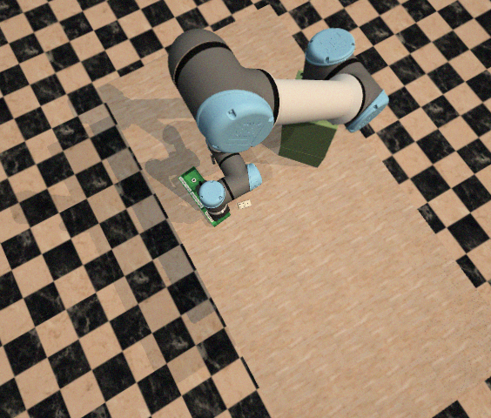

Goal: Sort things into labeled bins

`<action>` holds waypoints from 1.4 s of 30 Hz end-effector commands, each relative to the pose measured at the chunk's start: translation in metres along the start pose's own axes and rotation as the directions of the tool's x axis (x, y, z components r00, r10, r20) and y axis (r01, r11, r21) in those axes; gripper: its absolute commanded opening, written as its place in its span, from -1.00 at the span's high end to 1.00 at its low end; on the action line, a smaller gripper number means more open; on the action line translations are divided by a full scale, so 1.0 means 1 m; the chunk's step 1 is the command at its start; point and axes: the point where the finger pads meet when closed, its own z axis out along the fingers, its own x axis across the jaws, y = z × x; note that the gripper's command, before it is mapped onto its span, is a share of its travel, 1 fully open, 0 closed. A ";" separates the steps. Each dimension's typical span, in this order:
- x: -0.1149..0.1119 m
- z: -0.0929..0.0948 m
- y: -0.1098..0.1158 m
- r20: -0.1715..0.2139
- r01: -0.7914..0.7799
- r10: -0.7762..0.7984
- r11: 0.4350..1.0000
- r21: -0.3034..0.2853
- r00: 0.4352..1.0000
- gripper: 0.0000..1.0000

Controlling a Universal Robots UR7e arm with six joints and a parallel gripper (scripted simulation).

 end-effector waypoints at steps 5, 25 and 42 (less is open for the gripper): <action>0.001 -0.014 0.001 -0.001 0.001 -0.001 1.000 -0.001 1.000 -0.31; 0.000 -0.030 0.000 0.001 0.000 0.000 1.000 0.000 1.000 -0.31; 0.110 -0.030 0.044 -0.025 0.452 -0.452 0.892 -0.010 0.892 -0.57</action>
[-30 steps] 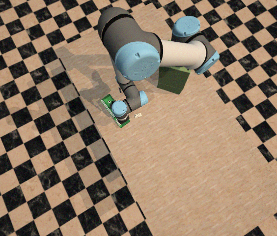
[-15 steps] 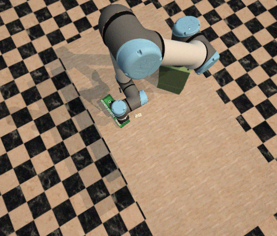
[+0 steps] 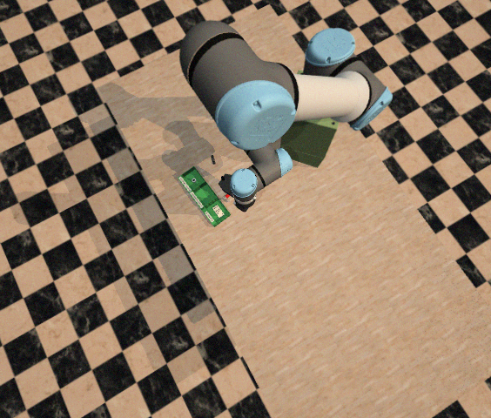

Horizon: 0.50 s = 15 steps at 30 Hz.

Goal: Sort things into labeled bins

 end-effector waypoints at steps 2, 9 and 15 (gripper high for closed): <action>0.014 0.000 0.013 0.010 0.180 -0.180 0.984 0.007 0.984 -0.57; 0.014 0.000 0.013 0.002 0.343 -0.343 0.939 0.010 0.939 -0.57; 0.013 0.000 0.013 0.004 0.472 -0.472 0.882 0.018 0.882 -0.57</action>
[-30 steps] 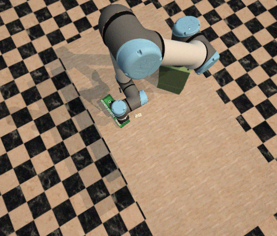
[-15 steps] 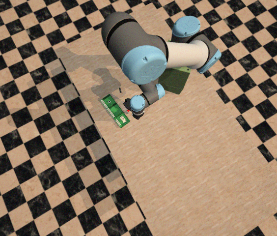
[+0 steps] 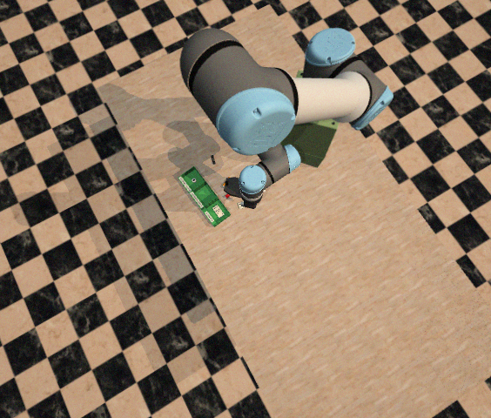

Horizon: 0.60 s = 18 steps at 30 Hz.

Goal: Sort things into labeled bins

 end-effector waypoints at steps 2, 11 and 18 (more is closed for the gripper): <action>0.000 0.000 -0.001 0.011 0.177 -0.177 0.984 0.007 0.984 -0.57; 0.000 0.000 -0.002 0.018 0.381 -0.381 0.924 0.017 0.924 -0.57; 0.000 0.000 -0.002 0.028 0.499 -0.499 0.866 0.024 0.866 -0.57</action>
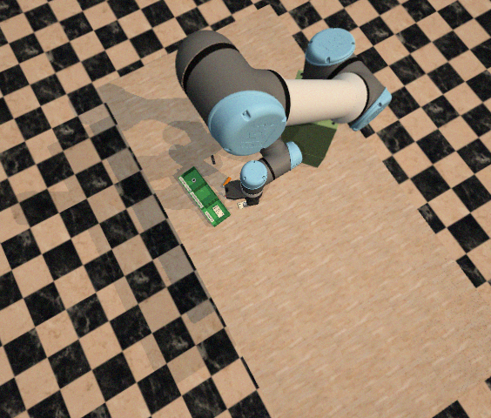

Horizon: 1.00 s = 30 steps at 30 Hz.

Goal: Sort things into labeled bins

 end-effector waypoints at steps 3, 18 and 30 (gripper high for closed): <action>0.000 0.000 0.000 0.022 0.110 -0.110 0.994 0.005 0.994 -0.57; -0.001 -0.001 0.001 0.022 0.111 -0.111 0.994 0.007 0.994 -0.57; -0.001 -0.001 0.000 0.022 0.110 -0.111 0.994 0.009 0.994 -0.57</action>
